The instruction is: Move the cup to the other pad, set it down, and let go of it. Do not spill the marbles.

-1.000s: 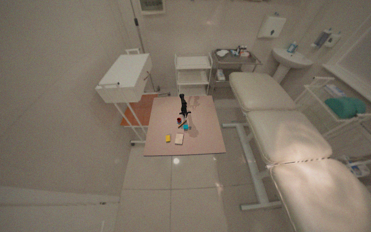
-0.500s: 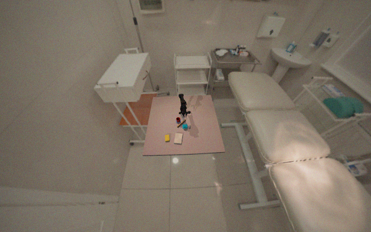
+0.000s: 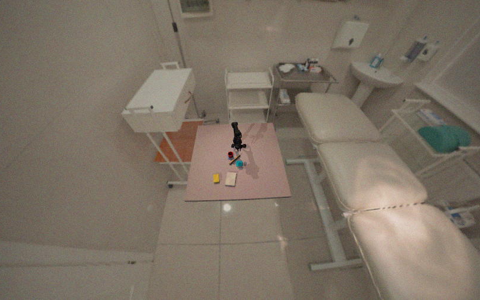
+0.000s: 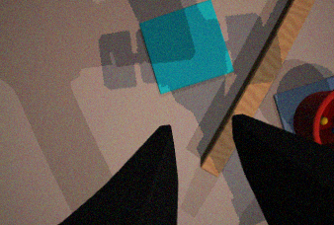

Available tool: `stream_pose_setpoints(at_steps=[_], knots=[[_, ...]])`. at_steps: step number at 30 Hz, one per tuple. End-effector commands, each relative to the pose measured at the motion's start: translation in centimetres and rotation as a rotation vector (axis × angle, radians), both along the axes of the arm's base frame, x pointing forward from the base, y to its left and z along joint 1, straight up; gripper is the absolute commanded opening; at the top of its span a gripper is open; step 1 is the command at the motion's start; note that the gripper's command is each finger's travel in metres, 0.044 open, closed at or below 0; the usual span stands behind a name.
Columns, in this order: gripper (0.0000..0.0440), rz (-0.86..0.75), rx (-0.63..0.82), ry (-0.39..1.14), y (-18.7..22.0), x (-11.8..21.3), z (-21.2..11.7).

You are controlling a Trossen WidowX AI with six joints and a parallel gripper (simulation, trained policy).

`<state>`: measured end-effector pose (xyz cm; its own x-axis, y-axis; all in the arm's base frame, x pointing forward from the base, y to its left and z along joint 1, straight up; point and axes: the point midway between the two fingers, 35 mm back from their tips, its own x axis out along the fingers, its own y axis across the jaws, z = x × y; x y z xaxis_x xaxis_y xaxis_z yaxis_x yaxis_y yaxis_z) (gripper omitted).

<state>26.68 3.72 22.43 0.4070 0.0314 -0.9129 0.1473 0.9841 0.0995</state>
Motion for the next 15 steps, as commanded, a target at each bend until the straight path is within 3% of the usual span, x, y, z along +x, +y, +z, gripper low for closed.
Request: stream_pose_setpoints(at_steps=[1,15], knots=[[0.0112,0.008,-0.022,0.069,-0.3,-0.3,-0.4],[0.01,0.03,-0.077,0.269,-1.5,-1.6,-1.7]])
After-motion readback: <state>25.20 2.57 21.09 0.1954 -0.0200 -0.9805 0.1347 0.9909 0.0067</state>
